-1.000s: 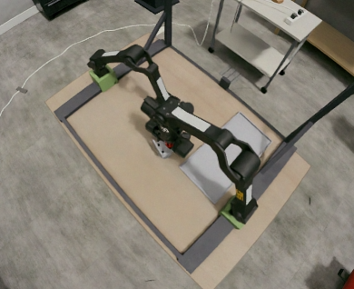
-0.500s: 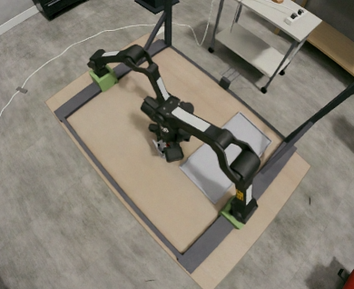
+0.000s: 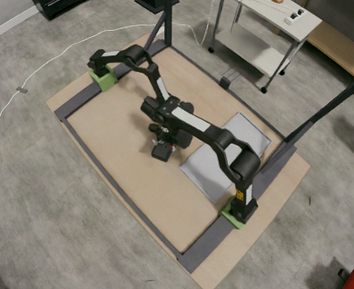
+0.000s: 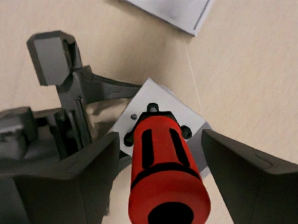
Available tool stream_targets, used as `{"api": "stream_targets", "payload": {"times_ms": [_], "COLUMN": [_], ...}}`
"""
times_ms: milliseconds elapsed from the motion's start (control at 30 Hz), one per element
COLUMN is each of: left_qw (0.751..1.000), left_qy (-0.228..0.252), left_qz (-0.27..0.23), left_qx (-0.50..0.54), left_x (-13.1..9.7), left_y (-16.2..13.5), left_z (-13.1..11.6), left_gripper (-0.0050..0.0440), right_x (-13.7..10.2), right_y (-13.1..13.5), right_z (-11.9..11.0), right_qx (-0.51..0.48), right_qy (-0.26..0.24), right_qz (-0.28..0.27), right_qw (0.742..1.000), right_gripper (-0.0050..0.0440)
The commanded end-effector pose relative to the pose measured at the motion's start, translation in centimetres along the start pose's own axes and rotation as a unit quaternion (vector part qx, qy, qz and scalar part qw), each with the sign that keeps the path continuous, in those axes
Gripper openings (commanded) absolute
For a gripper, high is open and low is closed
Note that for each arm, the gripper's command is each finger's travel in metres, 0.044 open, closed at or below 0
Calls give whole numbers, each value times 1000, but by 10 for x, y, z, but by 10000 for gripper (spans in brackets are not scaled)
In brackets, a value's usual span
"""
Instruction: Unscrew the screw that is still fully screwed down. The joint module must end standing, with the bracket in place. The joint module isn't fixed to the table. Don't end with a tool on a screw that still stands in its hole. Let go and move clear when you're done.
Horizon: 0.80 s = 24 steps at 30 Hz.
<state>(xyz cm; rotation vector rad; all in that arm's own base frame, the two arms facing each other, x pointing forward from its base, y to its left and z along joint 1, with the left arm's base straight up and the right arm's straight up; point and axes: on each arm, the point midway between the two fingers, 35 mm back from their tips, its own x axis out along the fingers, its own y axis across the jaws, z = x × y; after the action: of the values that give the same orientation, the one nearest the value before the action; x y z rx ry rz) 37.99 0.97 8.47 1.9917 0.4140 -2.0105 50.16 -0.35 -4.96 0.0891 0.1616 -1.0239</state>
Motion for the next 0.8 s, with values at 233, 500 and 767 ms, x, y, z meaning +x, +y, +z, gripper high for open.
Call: {"api": "stream_targets", "payload": {"times_ms": [233, 500, 767], "left_qw": [998, 997, 997], "left_qy": [18, 17, 17], "left_qz": [6, 6, 6], "left_qx": [62, 69, 69], "left_x": [-12, -12, -12], "left_y": [2, 1, 1], "left_z": [-6, -4, -4], "left_gripper": [250, 250, 250], "right_x": [1, 1, 1], "right_y": [6, 6, 6], "right_z": [15, 15, 15], "right_qx": [18, 18, 18], "right_qy": [-5, -5, -5], "right_qz": [2, 2, 2], "right_qw": [1000, 1000, 1000], "right_gripper": [245, 245, 245]}}
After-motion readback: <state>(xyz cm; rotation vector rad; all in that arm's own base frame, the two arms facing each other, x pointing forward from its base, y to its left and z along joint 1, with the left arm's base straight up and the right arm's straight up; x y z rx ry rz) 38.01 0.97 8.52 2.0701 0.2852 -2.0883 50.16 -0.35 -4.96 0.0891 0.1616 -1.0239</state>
